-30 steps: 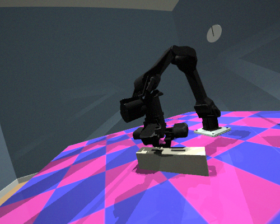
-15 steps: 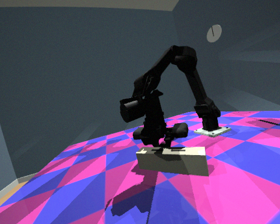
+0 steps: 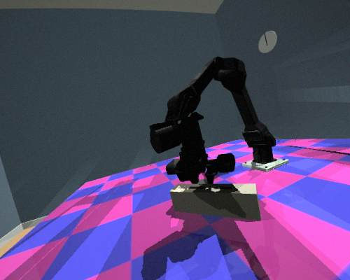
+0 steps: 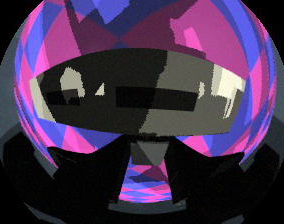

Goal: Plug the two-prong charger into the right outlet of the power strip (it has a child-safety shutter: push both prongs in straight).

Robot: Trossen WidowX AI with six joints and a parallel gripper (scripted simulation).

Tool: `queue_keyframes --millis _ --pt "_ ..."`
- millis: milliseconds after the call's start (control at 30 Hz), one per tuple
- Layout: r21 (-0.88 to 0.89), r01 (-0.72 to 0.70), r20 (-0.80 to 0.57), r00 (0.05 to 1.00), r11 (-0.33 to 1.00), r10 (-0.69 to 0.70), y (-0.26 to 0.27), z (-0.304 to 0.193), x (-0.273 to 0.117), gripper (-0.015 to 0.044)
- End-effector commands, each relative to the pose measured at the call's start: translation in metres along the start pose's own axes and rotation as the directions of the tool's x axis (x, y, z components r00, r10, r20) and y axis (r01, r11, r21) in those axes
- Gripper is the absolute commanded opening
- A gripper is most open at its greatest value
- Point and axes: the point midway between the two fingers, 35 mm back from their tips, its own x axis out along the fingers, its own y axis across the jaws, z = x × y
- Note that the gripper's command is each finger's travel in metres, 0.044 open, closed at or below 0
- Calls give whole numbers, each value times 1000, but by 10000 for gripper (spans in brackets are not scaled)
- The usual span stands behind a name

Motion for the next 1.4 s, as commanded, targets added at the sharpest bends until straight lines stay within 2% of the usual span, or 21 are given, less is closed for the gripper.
queue_keyframes --millis 0,667,1200,1233,1367 --pt "-2 3 29 1000 1000 -3 0 8 -4 0" --pt "0 0 0 1000 1000 0 0 0 0 0" --pt "0 0 0 1000 1000 0 0 0 0 420" --pt "0 0 0 1000 1000 0 0 0 0 440" --pt "0 0 2 1000 1000 0 0 -1 0 440"
